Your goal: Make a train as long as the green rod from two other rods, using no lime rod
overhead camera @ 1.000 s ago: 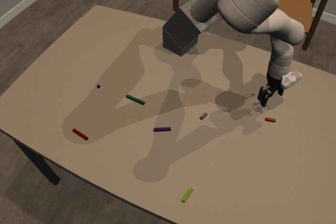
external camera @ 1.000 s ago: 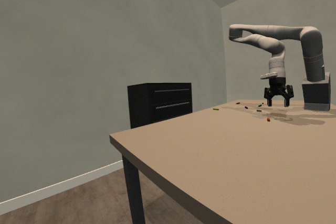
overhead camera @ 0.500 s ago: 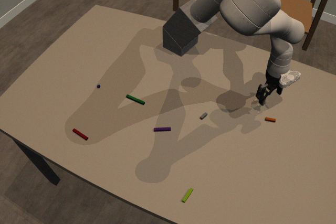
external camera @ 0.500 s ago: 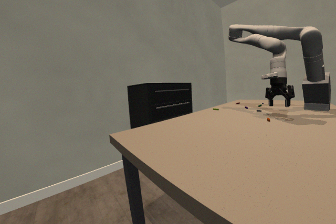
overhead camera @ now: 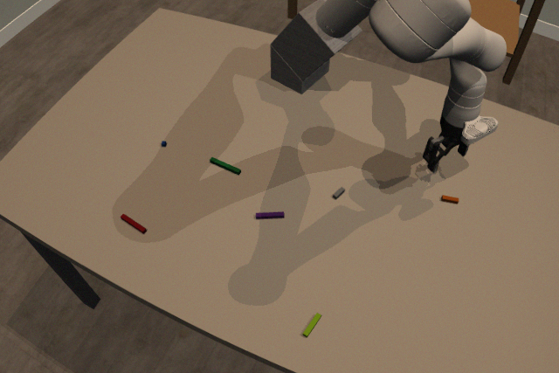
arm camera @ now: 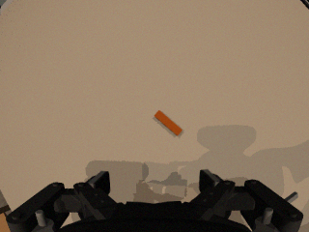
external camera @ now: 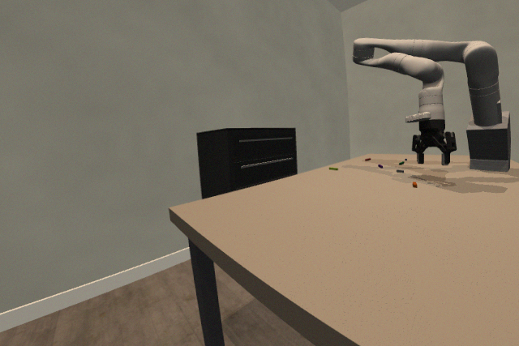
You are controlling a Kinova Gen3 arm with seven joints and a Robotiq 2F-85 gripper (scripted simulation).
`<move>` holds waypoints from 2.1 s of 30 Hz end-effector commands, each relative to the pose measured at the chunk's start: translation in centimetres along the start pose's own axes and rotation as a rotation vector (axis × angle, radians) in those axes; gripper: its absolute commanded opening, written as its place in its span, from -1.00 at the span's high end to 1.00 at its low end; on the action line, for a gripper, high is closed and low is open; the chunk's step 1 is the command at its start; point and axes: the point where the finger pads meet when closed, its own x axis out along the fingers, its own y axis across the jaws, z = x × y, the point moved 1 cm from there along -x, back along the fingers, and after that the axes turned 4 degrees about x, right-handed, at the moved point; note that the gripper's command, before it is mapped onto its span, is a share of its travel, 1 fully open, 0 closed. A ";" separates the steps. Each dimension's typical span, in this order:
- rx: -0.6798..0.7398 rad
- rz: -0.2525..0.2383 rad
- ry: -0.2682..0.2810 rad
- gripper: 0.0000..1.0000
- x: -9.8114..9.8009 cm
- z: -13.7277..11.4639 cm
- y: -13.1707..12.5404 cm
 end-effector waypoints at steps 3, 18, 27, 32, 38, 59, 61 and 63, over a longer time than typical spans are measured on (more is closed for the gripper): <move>0.007 0.003 -0.005 -1.00 0.0 0.3 -0.1; 0.034 0.016 -0.016 -1.00 -0.1 1.0 0.0; 0.049 0.024 -0.023 -1.00 -0.1 1.4 0.1; 0.063 0.031 -0.029 -1.00 -0.2 1.8 0.2; 0.070 0.035 -0.031 -1.00 -0.2 2.0 0.2; 0.095 0.049 -0.042 -1.00 -0.3 2.7 0.3; 0.095 0.049 -0.042 -1.00 -0.3 2.7 0.3; 0.100 0.051 -0.044 -1.00 -0.3 2.8 0.3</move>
